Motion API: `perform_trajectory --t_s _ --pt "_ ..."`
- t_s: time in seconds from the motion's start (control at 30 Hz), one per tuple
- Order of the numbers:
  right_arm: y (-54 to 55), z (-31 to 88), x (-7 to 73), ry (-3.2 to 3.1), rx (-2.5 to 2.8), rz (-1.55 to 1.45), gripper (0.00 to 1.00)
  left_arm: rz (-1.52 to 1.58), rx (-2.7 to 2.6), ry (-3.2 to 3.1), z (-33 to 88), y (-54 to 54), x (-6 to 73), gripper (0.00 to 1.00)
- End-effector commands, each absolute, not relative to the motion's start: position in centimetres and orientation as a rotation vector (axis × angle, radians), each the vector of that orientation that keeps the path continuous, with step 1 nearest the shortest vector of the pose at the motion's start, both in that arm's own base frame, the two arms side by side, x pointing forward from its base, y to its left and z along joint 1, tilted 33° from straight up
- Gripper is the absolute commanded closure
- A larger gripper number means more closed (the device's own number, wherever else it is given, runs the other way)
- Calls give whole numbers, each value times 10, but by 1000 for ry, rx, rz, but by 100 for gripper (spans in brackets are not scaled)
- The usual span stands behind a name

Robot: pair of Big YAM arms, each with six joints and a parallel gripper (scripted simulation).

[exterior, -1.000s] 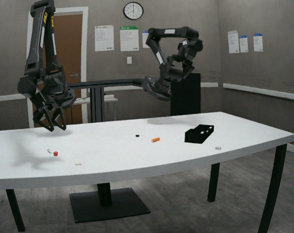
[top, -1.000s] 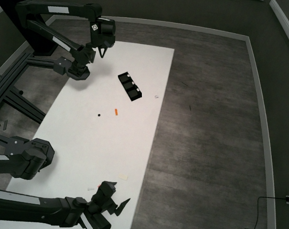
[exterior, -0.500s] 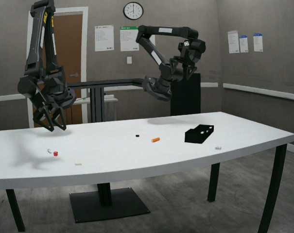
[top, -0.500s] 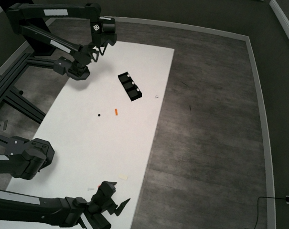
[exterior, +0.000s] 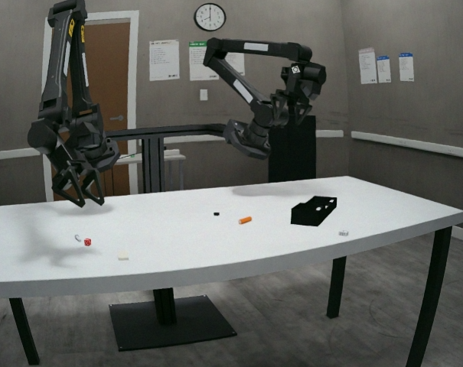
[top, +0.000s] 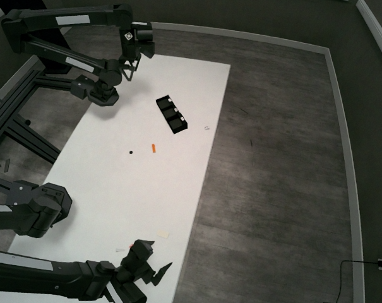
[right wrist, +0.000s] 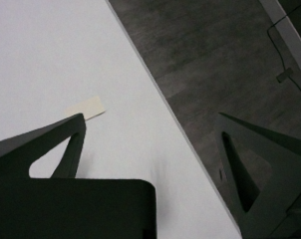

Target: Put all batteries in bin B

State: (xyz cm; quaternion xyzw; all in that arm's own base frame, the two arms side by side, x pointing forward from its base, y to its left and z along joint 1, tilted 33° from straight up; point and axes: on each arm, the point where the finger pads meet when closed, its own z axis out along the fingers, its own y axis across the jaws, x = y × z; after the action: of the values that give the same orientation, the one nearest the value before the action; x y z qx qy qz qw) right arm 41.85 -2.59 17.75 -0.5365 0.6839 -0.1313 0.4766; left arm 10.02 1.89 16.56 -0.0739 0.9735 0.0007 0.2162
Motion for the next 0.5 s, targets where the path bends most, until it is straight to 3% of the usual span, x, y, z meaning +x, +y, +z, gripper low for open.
perform_trajectory --t_s 0.0,0.47 --pt "-26 181 419 1664 -1310 -326 0 29 -219 2650 190 22 100 0" --pt "-26 181 419 1664 -1310 -326 0 47 -289 2643 190 28 99 0"
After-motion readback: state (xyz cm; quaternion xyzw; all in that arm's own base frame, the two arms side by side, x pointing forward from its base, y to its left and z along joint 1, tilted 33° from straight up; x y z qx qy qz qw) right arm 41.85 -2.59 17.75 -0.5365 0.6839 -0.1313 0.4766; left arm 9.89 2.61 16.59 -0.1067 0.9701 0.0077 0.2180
